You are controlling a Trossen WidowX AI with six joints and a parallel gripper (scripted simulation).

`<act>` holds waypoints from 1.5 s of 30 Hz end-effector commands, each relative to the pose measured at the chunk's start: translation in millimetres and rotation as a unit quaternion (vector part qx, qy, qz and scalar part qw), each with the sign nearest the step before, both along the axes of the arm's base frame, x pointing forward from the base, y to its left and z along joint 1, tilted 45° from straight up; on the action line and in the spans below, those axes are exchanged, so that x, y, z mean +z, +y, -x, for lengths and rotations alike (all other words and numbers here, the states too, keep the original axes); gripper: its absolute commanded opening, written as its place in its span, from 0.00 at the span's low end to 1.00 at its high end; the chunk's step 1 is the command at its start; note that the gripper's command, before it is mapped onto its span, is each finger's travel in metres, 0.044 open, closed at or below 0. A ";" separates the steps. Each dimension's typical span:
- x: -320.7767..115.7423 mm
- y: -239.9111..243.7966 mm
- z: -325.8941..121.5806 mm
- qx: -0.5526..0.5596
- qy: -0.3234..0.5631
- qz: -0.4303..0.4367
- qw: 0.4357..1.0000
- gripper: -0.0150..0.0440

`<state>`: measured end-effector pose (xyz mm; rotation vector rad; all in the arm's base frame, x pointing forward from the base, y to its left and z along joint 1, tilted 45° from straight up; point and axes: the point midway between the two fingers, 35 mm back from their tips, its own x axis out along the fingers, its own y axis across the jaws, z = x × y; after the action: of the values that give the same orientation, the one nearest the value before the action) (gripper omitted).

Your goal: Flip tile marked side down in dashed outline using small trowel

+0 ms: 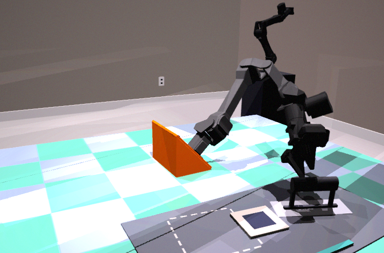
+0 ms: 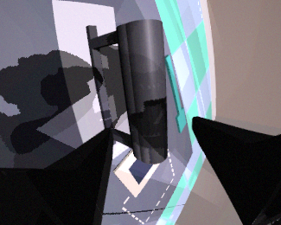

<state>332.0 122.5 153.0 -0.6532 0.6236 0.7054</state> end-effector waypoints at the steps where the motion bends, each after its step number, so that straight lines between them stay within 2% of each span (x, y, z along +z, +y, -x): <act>1: -3.4 -1.4 5.3 -0.023 -0.021 -0.008 0.999 0.76; 45: -45.5 21.1 -33.5 -0.022 -0.018 -0.003 1.000 0.76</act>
<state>361.5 141.6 111.3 -0.6435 0.5980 0.6585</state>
